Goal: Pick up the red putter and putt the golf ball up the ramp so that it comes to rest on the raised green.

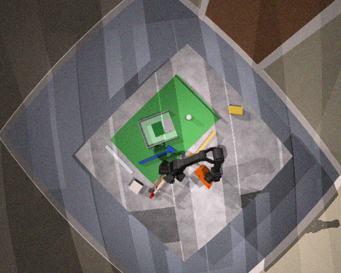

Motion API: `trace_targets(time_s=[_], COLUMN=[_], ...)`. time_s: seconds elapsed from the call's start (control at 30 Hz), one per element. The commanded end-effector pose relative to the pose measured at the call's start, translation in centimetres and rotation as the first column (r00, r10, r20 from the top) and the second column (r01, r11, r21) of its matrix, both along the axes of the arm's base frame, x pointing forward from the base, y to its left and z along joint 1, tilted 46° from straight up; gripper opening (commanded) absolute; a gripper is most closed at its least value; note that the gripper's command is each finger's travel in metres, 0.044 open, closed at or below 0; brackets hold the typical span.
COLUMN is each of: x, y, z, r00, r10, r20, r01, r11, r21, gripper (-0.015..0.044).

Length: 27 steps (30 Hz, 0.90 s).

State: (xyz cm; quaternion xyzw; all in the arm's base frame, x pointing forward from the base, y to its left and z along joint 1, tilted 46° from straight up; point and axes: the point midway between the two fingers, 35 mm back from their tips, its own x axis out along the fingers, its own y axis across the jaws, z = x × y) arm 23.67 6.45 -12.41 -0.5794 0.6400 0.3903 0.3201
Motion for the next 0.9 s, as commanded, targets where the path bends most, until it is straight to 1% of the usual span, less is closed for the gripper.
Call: trace_targets(time_s=[0.0, 0.47, 0.87], x=[-0.2, -0.4, -0.2], y=[-0.5, -1.7, -1.5], z=[-0.4, -1.6, -1.4], r00=[1.0, 1.0, 1.0], r10=[0.002, 0.002, -0.002], r20=[-0.005, -0.006, 0.001], r01=[-0.002, -0.002, 0.002], r11=[1.0, 1.0, 1.0], r21=[-0.006, -0.007, -0.001], gripper=[0.044, 0.044, 0.0125])
